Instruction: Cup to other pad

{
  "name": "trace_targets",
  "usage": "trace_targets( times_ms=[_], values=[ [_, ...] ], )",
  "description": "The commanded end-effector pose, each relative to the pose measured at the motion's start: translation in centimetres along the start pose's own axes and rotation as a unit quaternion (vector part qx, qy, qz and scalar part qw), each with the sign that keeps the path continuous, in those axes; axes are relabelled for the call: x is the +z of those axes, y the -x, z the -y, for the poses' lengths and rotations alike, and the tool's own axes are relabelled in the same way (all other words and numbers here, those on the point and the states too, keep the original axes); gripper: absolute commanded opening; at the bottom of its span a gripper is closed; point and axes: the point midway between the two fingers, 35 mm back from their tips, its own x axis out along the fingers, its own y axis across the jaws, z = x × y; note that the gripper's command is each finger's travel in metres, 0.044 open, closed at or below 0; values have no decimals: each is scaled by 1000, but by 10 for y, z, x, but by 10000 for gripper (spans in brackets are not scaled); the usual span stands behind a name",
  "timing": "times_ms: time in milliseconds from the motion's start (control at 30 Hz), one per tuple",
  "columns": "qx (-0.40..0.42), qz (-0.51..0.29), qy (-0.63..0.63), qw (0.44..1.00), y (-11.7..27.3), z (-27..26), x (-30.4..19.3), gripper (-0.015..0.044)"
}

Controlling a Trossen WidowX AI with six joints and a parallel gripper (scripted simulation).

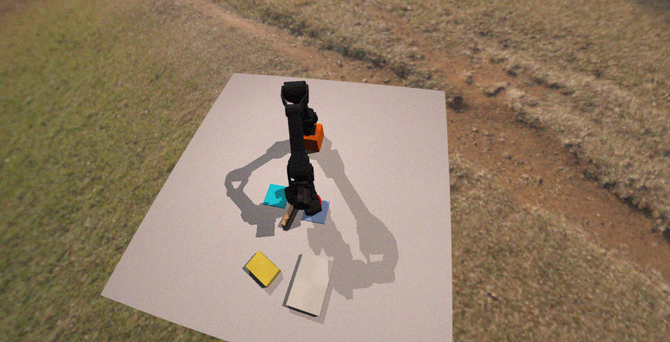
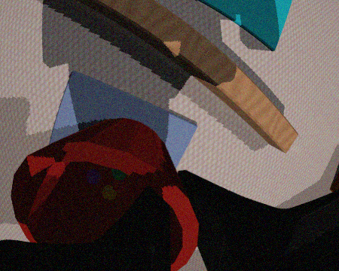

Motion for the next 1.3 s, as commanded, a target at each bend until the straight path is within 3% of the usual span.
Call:
trace_targets(
  times_ms=[0, 200, 1267],
  values=[
    [10, 1, 1, 1000, 20, -3, 1, 0],
    [10, 0, 0, 1000, 37, 2, 0, 0],
    [9, 2, -1, 1000, 36, 10, 10, 0]
  ],
)
